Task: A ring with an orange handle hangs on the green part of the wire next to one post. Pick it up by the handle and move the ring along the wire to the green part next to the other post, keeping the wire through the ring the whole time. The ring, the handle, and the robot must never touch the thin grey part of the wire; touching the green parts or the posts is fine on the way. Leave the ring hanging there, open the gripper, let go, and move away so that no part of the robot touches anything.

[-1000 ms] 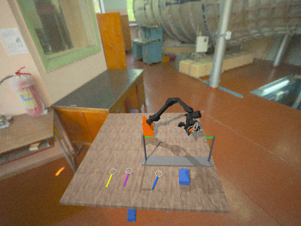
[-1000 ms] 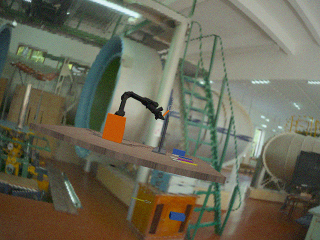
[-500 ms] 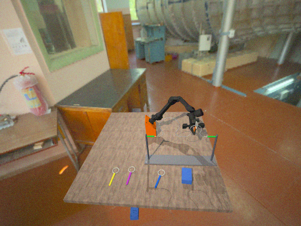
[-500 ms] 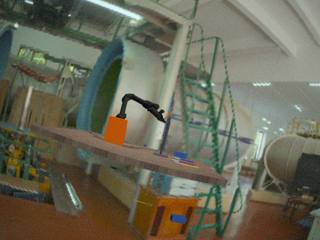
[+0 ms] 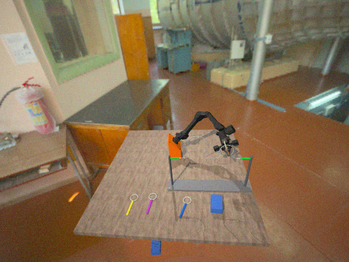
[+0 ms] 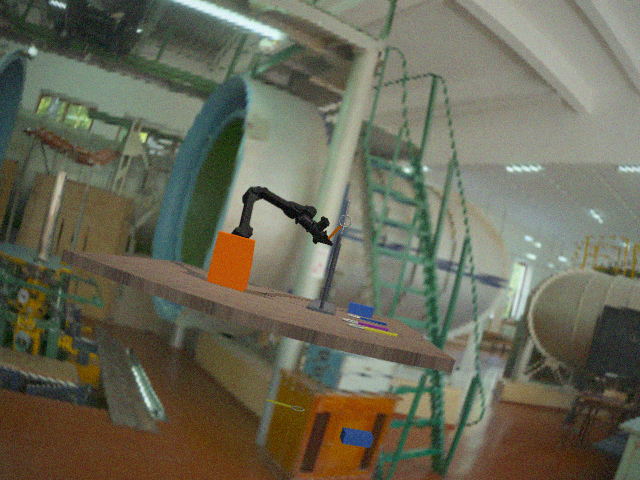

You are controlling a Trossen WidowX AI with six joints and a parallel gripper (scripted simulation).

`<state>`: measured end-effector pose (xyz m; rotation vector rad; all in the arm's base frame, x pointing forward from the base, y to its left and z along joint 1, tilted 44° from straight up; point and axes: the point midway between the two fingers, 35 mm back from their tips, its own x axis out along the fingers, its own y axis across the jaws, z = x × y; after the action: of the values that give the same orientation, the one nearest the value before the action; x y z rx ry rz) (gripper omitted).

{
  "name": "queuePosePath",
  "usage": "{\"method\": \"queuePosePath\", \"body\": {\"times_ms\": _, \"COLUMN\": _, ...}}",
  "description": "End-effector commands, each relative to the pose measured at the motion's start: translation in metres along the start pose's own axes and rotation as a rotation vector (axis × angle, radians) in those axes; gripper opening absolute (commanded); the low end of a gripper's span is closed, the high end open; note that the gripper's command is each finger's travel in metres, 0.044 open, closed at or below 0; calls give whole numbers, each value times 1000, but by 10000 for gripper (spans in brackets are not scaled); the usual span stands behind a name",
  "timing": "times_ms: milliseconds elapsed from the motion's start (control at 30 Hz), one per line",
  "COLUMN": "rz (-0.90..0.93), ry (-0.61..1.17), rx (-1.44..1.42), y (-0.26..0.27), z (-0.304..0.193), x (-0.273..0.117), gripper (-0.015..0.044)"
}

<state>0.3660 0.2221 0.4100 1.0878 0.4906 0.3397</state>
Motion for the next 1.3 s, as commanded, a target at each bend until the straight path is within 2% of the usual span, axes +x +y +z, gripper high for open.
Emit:
{"method": "queuePosePath", "body": {"times_ms": 0, "rz": 36, "ry": 2, "rx": 68, "y": 4, "z": -1, "x": 0, "gripper": -150}}
{"method": "queuePosePath", "body": {"times_ms": 1267, "rz": 429, "ry": -34, "rx": 766, "y": 52, "z": 20, "x": -10, "gripper": -150}}
